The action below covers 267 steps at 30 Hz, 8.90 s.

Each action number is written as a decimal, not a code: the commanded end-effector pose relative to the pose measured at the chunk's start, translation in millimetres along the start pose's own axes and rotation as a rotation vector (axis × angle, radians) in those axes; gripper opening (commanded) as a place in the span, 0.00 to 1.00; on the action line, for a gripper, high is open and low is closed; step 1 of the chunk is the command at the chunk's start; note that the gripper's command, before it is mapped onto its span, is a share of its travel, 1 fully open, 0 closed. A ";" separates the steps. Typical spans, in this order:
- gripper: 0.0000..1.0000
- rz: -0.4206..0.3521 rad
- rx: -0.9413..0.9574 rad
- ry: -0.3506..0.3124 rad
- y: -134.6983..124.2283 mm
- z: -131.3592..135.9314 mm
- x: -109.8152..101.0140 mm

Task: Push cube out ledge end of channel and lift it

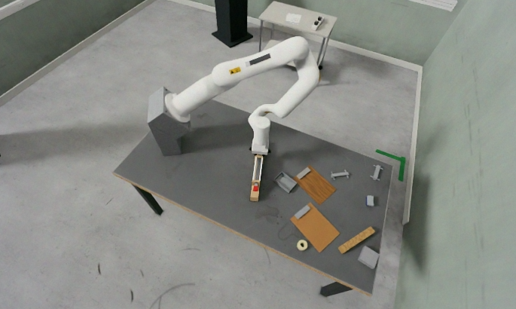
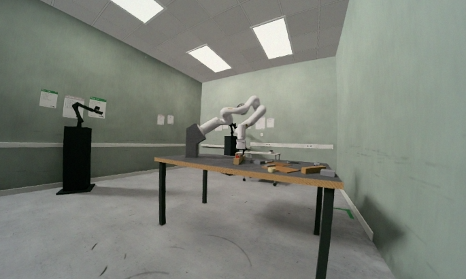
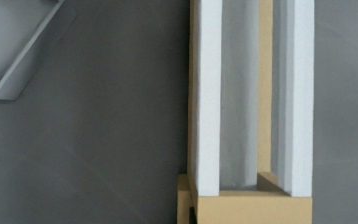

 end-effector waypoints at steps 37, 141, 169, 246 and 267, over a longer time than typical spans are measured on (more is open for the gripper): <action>0.39 0.000 0.000 0.000 0.1 -0.1 -69.1; 0.00 0.001 -0.001 0.000 -49.3 6.4 -68.6; 0.44 0.000 0.003 0.000 241.8 -39.1 -69.2; 0.00 0.000 0.003 0.000 241.9 -39.2 1.3; 0.00 0.000 0.003 0.000 241.9 -39.2 1.3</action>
Point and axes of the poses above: the point where the finger pads meet when closed, its own x axis out along the fingers, its own z axis across the jaws, y = z × x, the point moved 1 cm from there along -x, back along the fingers, and after that the axes turned 9 degrees about x, right-handed, at the moved point
